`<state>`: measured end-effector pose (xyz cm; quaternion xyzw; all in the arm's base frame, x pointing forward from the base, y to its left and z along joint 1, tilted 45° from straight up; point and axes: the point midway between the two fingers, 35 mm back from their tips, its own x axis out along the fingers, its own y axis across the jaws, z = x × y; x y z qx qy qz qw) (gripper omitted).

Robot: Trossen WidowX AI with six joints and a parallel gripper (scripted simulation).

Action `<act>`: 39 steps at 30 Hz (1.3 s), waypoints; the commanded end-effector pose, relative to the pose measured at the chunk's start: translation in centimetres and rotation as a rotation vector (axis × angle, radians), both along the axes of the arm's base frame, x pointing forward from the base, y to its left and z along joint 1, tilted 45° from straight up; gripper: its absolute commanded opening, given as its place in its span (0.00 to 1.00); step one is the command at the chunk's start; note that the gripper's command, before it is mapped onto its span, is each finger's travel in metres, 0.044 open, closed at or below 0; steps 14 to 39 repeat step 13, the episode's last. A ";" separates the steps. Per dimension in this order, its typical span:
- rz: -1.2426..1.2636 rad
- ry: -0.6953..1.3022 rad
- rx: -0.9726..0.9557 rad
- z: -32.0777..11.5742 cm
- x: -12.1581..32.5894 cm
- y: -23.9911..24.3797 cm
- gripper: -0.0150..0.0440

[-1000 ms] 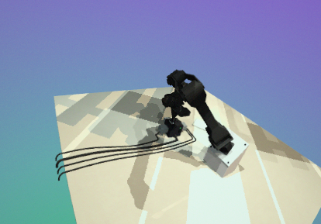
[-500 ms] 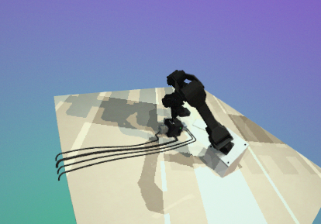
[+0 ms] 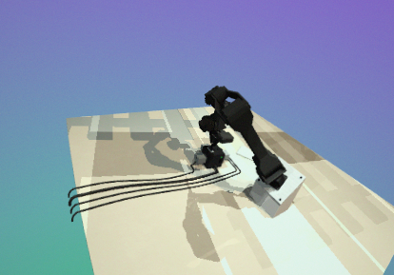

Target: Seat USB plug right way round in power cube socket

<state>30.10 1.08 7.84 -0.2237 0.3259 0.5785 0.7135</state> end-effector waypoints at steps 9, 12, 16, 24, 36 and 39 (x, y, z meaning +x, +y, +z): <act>0.000 0.000 0.000 0.5 -0.1 -0.5 0.42; 0.000 0.000 0.000 0.7 -0.1 -0.7 0.42; 0.000 0.000 0.000 0.8 -0.1 -0.8 0.42; 0.000 0.000 0.000 0.8 -0.1 -0.8 0.42; 0.000 0.000 0.000 0.8 -0.1 -0.8 0.42; 0.000 0.000 0.000 0.8 -0.1 -0.8 0.42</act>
